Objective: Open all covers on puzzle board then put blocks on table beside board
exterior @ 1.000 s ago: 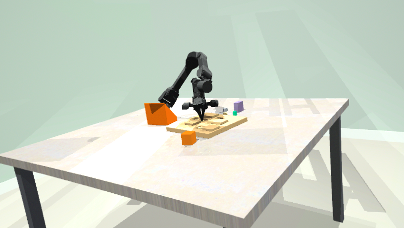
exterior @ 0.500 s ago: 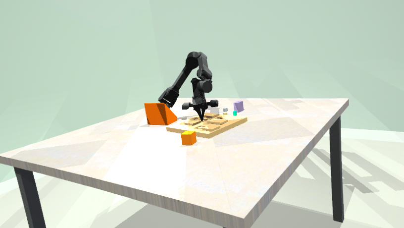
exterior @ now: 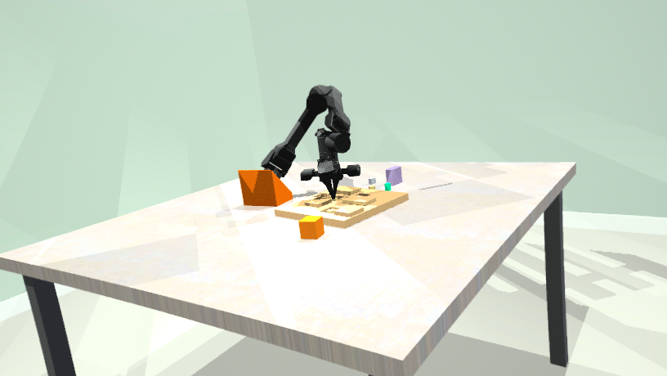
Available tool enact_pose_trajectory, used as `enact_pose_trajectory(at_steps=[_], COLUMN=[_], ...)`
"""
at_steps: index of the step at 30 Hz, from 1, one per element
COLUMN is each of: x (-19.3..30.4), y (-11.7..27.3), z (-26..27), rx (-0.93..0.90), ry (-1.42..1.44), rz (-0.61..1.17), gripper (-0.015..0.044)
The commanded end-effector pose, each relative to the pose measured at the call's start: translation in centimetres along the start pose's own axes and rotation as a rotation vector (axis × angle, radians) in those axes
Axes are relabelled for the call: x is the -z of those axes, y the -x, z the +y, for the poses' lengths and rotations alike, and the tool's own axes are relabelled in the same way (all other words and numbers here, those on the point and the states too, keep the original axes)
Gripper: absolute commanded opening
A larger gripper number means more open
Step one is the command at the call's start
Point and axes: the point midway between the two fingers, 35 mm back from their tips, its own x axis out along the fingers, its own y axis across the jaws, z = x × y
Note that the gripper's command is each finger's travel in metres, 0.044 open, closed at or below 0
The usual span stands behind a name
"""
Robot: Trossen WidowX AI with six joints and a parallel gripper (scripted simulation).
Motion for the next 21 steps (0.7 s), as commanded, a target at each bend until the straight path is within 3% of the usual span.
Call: enact_pose_trajectory(at_steps=[1,21], x=[0.0,0.0], y=[0.3,1.3], z=[0.0,-0.2], rx=[0.000,-0.002], ry=[0.001,0.002], rz=[0.001,0.004], gripper=[0.0000,0.0000])
